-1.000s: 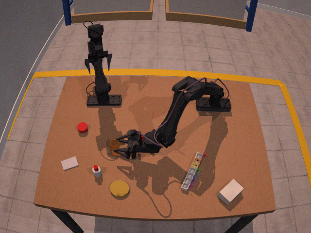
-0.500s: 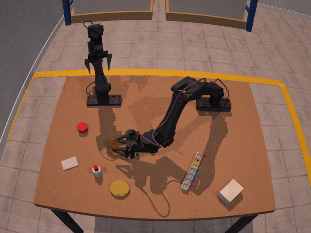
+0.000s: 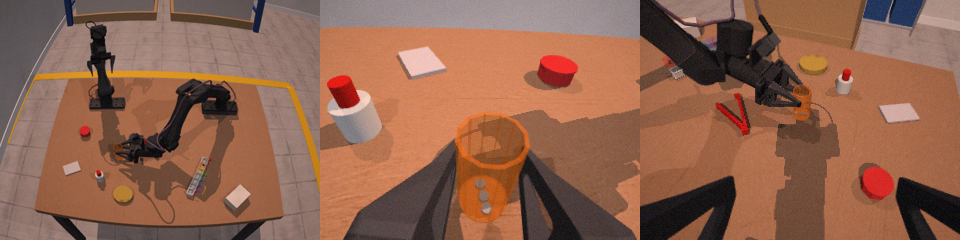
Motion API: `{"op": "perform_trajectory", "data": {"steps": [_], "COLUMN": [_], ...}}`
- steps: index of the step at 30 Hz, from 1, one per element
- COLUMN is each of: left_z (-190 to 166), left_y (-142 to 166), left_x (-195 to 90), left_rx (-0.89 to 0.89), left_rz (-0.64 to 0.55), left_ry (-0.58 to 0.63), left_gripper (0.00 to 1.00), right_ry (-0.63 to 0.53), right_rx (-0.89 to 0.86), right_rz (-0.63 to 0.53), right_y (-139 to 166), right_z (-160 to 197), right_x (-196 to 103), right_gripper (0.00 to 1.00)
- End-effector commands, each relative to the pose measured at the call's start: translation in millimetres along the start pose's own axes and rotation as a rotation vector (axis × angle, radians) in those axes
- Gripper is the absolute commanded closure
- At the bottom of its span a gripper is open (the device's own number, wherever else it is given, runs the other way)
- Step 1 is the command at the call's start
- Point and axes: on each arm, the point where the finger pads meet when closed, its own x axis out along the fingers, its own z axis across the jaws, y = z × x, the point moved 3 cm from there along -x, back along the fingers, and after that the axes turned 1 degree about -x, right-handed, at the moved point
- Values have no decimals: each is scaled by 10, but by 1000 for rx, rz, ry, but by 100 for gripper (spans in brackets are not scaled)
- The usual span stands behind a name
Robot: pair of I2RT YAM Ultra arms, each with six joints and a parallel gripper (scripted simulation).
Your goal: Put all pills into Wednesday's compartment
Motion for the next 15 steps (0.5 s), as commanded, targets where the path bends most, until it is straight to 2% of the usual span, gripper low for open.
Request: {"op": "perform_trajectory", "data": {"steps": [1,3,6,7,8,10,12,15], "left_z": [11,11,11,11,16,16,16,4], "left_y": [-56,-56,-56,-56,-56,-56,-122,-298], "left_x": [16,16,16,16,11,11,0,-33], "left_rx": [-1,-1,-1,-1,2,2,-4,-4], "left_rz": [-3,-3,-3,-3,-3,-3,-1,-2], "left_ry": [3,3,3,3,2,2,2,7], "left_gripper": [61,64,98,100,89,89,66,64], "right_ry": [-3,-3,-3,-3,-3,-3,-3,-3], "right_rx": [2,2,2,2,2,2,2,2], "right_rz": [19,19,19,19,19,19,19,19], "right_y": [41,41,41,41,41,41,41,41], "right_z": [-6,-6,-6,-6,-6,-6,-6,-6], "right_x": [27,27,27,27,27,27,27,27], "right_gripper": [0,0,0,0,0,0,0,0]}}
